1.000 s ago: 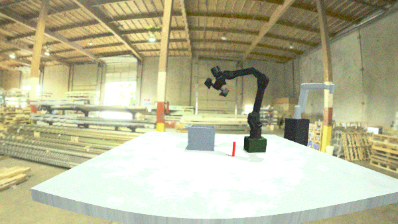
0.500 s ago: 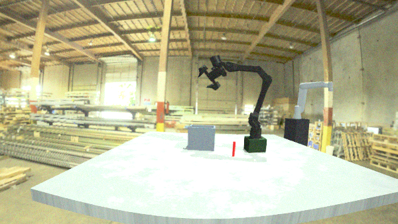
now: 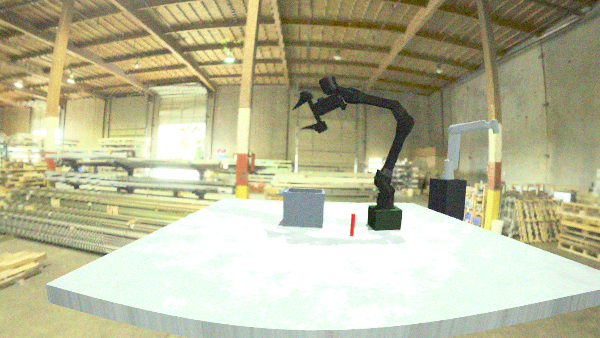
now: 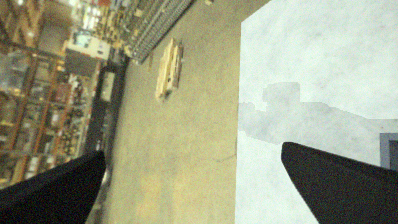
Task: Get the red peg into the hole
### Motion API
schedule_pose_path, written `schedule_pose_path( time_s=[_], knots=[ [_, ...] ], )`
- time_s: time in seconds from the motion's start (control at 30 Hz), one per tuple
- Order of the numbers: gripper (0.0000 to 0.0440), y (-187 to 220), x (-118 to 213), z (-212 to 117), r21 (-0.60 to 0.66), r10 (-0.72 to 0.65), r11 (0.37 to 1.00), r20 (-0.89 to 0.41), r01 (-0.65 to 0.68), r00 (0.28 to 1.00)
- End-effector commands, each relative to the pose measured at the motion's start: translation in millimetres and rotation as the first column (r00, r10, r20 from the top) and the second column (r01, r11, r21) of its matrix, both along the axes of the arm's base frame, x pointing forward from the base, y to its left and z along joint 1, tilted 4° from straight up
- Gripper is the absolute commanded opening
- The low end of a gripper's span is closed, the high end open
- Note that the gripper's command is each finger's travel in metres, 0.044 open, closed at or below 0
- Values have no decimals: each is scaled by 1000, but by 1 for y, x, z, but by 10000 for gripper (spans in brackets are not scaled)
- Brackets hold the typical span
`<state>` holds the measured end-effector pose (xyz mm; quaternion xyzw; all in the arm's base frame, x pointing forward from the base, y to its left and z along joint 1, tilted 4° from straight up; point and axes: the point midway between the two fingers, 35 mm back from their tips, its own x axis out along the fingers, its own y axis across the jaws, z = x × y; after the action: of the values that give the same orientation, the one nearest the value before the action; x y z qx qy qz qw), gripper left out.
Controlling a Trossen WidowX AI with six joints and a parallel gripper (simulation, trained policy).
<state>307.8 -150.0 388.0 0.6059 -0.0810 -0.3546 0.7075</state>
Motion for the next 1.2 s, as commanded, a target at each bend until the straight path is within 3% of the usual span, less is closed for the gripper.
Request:
schedule_pose_path(
  time_s=[0.0,0.3,0.63,1.17],
  knots=[
    [440,25,6,-6,82,64,994,28,-66,998],
    [440,75,13,-27,253,183,949,40,-187,982],
    [439,133,12,-63,434,311,858,-12,-275,950],
    [440,212,-19,-138,661,496,710,-223,-244,839]
  ],
)
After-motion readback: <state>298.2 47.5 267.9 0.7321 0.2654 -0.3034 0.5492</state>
